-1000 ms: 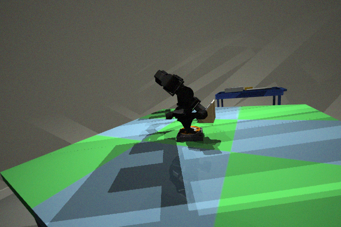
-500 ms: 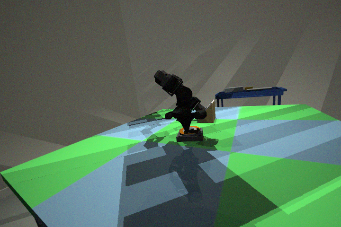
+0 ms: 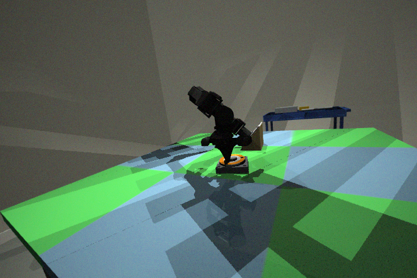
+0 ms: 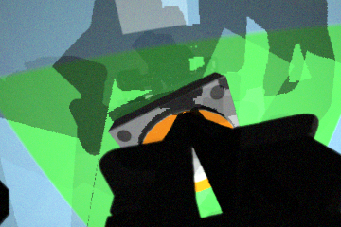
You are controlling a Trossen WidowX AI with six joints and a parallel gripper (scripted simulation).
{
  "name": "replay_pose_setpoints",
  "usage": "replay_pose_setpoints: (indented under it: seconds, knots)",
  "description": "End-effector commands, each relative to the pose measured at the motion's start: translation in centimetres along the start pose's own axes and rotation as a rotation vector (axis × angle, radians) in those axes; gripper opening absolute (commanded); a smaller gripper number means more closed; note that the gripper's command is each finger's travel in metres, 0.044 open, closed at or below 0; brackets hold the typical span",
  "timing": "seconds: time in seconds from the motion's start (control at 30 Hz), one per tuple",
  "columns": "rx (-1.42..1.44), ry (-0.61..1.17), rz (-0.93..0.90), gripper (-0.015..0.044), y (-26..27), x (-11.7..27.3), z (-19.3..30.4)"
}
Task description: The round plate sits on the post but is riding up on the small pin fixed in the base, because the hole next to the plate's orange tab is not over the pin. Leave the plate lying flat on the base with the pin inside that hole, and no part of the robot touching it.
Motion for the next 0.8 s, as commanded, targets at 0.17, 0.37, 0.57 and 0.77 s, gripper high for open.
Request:
replay_pose_setpoints:
  seconds: [0.17,0.37,0.57,0.77]
  knots:
    - [-0.004,-0.003,0.014,0.0000,-0.84,-0.17,-0.30]
    - [-0.004,-0.003,0.014,0.0000,-1.17,-0.17,-0.29]
    - [-0.004,-0.003,0.014,0.0000,-1.33,-0.17,-0.31]
    - [-0.003,-0.003,0.014,0.0000,-1.67,-0.18,-0.31]
Point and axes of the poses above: the point midway between the two fingers, 35 mm back from their tips, its own x axis back along the fingers, its own y axis across the jaws, z = x × y, the point moved 6 cm from there along x, back along the fingers, and after that the axes turned 15 degrees about -x, right-handed, at the moved point
